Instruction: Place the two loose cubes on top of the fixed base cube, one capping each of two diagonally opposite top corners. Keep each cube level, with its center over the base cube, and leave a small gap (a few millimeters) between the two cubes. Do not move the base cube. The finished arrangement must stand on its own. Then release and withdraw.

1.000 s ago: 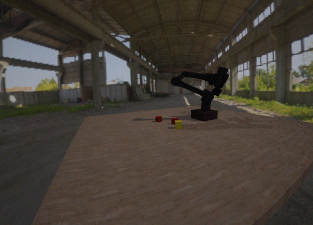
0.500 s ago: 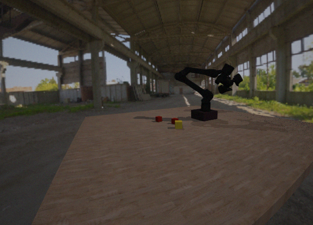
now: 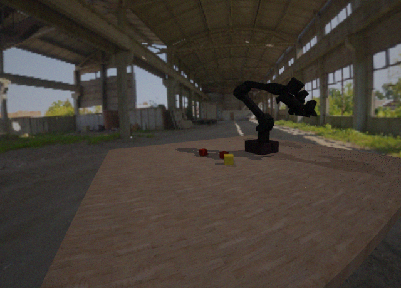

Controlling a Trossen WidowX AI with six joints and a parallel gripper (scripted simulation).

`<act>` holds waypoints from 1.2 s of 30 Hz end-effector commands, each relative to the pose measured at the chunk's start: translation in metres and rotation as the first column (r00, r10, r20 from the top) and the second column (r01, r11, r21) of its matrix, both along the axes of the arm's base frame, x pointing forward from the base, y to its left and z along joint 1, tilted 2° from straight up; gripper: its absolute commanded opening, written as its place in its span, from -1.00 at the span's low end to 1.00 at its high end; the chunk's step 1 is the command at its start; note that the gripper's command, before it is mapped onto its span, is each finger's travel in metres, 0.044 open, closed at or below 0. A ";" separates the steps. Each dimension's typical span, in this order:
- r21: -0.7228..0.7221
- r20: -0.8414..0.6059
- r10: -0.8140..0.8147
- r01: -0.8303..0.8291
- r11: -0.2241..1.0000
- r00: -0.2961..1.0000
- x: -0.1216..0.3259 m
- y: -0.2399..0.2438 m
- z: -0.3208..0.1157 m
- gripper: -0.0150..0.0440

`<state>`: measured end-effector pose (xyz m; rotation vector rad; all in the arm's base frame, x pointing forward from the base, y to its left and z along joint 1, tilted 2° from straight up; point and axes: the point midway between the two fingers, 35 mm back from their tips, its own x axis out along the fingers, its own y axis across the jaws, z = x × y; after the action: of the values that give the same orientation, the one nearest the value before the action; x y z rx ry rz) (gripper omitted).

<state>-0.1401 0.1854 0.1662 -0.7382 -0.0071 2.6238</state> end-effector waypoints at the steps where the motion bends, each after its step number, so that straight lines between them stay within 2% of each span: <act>1: -0.112 0.001 -0.191 0.190 0.975 0.982 0.025 0.020 -0.001 0.41; 9: -0.334 0.036 -0.557 0.536 0.776 0.830 0.084 0.049 -0.009 0.41; 14: -0.451 0.079 -0.744 0.689 0.567 0.664 0.125 0.057 -0.013 0.41; 19: -0.548 0.136 -0.880 0.774 0.316 0.456 0.166 0.059 -0.018 0.41; 27: -0.655 0.251 -0.965 0.748 -0.111 0.077 0.232 0.046 -0.027 0.41; 36: -0.699 0.399 -0.854 0.493 -0.519 -0.334 0.299 0.009 -0.035 0.41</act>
<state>0.1378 0.2080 0.1316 -0.0331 1.3238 0.8364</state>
